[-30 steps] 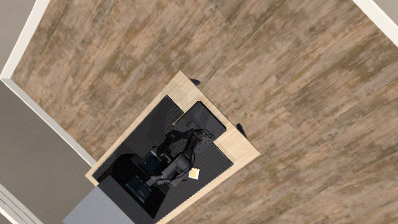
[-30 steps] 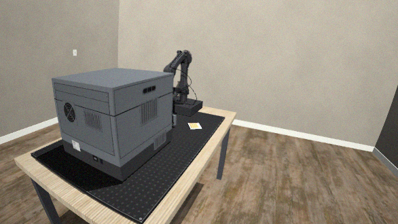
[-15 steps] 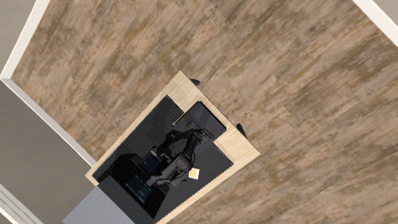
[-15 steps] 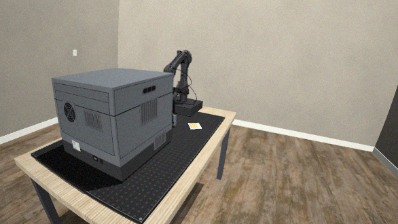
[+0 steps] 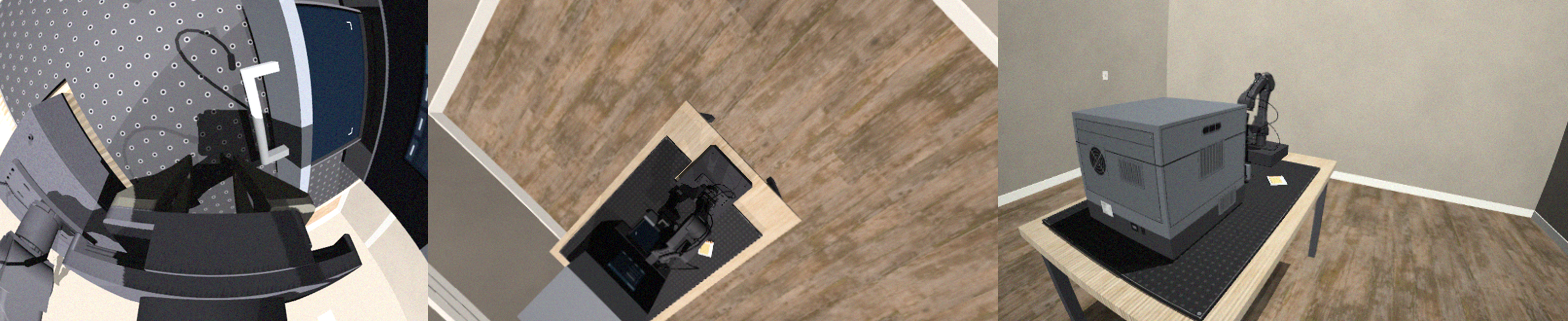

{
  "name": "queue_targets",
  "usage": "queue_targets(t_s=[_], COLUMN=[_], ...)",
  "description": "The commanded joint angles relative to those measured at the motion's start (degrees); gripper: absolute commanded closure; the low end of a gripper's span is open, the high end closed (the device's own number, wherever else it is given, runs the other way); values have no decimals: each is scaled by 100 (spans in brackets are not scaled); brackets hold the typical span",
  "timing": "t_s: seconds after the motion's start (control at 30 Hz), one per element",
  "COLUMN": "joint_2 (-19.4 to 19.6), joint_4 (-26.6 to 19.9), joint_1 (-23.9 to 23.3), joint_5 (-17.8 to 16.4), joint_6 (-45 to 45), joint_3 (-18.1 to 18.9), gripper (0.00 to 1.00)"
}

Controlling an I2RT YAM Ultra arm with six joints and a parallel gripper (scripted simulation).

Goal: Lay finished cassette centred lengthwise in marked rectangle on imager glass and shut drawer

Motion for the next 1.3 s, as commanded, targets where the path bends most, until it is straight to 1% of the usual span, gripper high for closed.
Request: queue_targets(t_s=[0.0, 0.3, 0.5, 0.57, 1.07, 1.13, 1.27], joint_2=[68, 337, 526, 526, 970, 970, 1071], joint_4=[-169, -507, -741, -741, -1284, -1284, -1404], joint_1=[39, 84, 33, 33, -166, -166, -215], joint_5=[56, 128, 47, 47, -184, -184, -261], joint_6=[739, 2490, 3612, 3612, 6310, 6310, 6967], joint_3=[203, 506, 719, 719, 1214, 1214, 1324], gripper=[65, 65, 65, 65, 65, 65, 65])
